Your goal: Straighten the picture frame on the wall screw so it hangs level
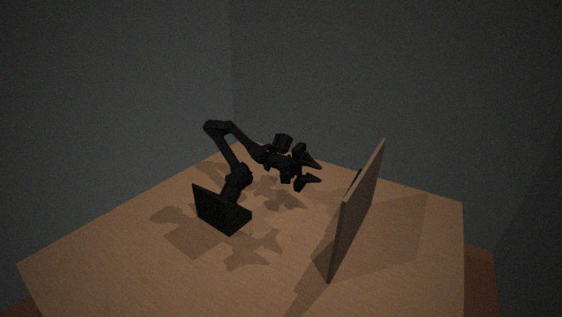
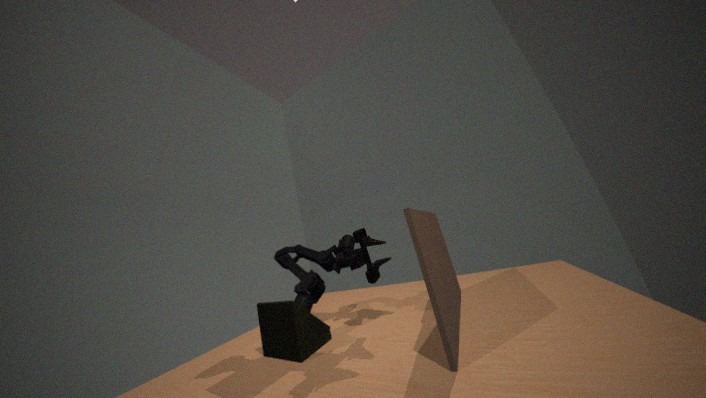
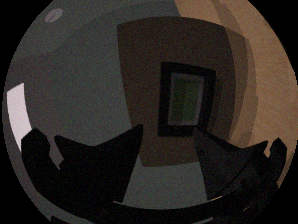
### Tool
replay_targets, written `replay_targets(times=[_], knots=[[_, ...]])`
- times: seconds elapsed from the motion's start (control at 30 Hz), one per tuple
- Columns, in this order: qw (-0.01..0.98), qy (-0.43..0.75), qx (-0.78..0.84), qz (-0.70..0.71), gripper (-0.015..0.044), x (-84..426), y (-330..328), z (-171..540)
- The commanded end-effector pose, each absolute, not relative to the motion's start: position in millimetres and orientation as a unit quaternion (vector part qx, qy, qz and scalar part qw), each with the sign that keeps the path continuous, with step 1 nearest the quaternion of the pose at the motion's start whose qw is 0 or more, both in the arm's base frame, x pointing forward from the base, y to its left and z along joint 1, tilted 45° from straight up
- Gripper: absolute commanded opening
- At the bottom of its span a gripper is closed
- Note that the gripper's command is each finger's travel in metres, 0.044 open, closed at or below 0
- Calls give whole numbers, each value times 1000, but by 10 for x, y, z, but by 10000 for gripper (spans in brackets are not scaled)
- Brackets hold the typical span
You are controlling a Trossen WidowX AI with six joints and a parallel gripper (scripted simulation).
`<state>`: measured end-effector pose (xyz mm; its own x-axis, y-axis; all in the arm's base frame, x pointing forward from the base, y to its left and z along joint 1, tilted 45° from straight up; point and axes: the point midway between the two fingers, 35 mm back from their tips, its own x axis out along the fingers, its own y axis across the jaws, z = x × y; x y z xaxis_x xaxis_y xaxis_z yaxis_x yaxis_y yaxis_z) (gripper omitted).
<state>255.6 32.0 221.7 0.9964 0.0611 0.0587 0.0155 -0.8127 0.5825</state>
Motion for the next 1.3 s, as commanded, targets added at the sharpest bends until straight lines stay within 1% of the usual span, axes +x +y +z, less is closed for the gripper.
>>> replay_targets(times=[0.0, 0.13, 0.47, 1.27], knots=[[308, 18, 951, 36, 260, 2583, 320, 2218], [308, 18, 951, 37, 260, 2735, 334, 2268], [308, 18, 950, 38, 260, 3346, 364, 2258], [308, 18, 950, 38, 260, 3423, 368, 2266]])
